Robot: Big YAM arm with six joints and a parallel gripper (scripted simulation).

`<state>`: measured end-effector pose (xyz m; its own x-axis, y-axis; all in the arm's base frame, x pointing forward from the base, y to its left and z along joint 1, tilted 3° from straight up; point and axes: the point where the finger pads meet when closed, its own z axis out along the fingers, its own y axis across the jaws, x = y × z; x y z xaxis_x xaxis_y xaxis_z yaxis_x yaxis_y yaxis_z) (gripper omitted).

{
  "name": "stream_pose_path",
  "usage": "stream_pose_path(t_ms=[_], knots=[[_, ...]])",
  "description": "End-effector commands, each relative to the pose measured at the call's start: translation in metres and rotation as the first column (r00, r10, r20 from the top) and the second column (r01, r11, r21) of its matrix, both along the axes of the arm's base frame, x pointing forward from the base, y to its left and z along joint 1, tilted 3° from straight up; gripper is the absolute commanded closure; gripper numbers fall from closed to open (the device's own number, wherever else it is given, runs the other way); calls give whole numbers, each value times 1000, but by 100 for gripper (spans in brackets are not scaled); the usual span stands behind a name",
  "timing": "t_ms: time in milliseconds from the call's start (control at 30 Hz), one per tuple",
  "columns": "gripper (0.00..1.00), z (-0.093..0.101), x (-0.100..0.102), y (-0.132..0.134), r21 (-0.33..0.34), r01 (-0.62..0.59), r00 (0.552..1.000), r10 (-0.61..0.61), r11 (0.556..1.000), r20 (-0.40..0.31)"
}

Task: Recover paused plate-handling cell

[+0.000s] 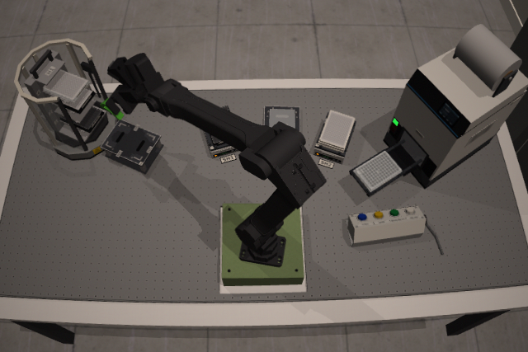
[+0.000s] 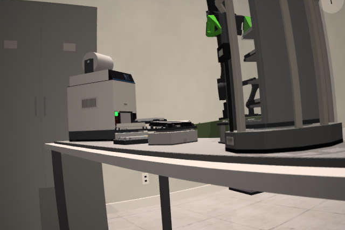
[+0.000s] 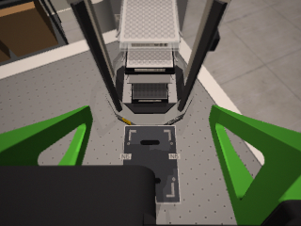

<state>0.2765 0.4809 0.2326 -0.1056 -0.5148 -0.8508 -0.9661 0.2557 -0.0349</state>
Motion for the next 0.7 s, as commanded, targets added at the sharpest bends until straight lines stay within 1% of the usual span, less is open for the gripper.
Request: stream_pose_path(t_ms=[0, 133, 167, 500, 567, 667], knots=[[0, -6, -1, 0, -5, -11, 1000, 11, 1000, 11], [0, -6, -1, 0, -5, -11, 1000, 11, 1000, 11], [0, -11, 0, 1, -4, -10, 1000, 10, 1000, 11], [0, -38, 6, -3, -4, 0, 1000, 0, 1000, 11], [0, -38, 6, -3, -4, 0, 1000, 0, 1000, 11], [0, -46, 4, -2, -4, -4, 1000, 4, 1000, 11]])
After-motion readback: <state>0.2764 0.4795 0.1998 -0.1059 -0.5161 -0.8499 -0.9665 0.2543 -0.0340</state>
